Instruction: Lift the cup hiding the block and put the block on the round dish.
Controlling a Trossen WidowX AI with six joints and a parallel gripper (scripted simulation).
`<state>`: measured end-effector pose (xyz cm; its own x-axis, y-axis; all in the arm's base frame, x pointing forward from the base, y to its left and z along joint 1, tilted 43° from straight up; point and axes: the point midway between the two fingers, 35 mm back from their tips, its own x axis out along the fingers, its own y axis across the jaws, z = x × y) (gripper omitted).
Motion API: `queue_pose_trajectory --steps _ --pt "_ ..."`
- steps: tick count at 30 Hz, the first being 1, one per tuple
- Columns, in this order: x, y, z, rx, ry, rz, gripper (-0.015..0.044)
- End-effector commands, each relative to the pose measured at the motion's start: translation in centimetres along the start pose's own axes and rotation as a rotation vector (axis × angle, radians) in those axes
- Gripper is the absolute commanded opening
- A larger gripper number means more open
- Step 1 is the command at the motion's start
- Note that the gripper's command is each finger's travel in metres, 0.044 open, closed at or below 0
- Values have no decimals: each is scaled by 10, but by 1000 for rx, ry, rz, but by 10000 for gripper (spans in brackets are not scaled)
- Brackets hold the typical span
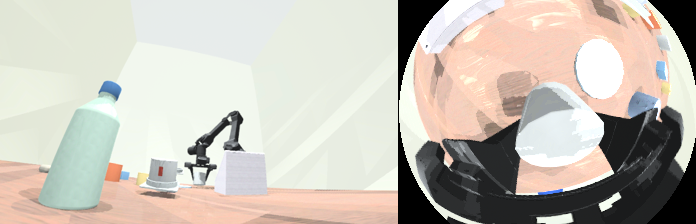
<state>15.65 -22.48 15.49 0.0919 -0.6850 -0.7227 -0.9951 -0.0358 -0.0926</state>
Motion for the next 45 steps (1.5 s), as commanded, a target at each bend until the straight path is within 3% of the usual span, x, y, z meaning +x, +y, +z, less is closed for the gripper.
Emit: queue_pose_trajectory --steps 1,7,24,28,33,40,45 --pt "7 0 3 -9 -8 -1 0" --pt "17 0 3 -9 -7 -1 0" --pt "3 -1 1 -2 -4 1 440" --pt "-40 0 2 -7 -10 -2 440" --pt "-42 0 2 -8 -10 -2 440" --pt "-52 -35 28 -47 -49 -50 260" --pt "-56 -64 57 -46 -89 -32 260"
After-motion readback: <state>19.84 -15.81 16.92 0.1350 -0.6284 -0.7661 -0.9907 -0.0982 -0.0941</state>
